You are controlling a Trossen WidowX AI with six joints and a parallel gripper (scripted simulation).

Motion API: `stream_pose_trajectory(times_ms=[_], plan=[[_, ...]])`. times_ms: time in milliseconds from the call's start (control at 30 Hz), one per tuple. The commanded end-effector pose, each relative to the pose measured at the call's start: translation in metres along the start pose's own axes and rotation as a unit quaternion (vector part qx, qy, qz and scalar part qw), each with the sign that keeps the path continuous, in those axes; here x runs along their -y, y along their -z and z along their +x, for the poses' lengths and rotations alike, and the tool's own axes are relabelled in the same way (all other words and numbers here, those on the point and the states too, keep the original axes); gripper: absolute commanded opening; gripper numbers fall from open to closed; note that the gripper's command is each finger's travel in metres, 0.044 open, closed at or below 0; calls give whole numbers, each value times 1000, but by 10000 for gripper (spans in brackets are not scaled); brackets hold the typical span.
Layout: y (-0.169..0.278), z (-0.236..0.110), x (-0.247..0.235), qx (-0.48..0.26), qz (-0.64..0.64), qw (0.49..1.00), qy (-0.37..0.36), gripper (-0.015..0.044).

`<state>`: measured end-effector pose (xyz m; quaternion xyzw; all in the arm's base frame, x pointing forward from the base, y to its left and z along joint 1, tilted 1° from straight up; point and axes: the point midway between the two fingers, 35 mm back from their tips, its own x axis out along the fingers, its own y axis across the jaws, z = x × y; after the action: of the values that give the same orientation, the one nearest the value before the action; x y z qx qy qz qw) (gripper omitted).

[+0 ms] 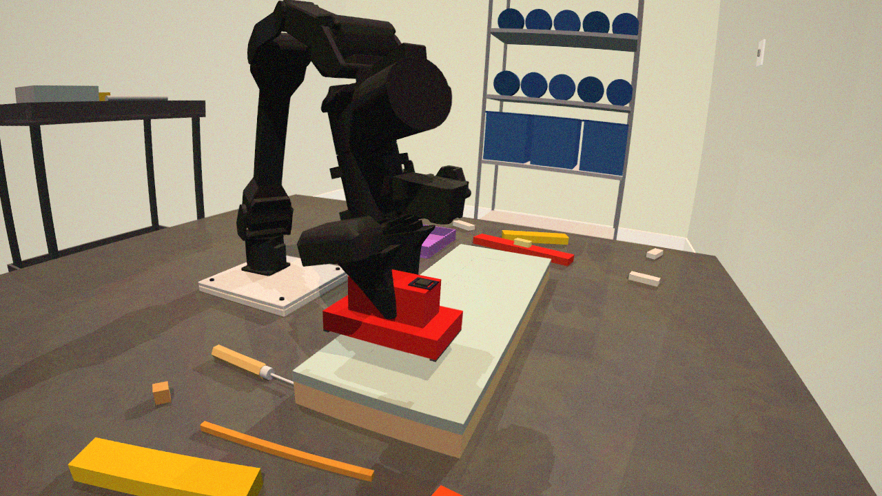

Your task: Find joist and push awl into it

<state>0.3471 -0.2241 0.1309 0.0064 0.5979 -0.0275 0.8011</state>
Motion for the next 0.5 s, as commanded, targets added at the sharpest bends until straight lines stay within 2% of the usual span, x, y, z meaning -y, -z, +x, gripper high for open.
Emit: stream_pose_trajectory(times_ms=[0,333,467], plan=[[-6,-16,1,2,-2,1000,0,0],[-13,-56,2,2,-3,1000,-2,0],[-15,-58,-2,2,-7,1000,-3,0]])
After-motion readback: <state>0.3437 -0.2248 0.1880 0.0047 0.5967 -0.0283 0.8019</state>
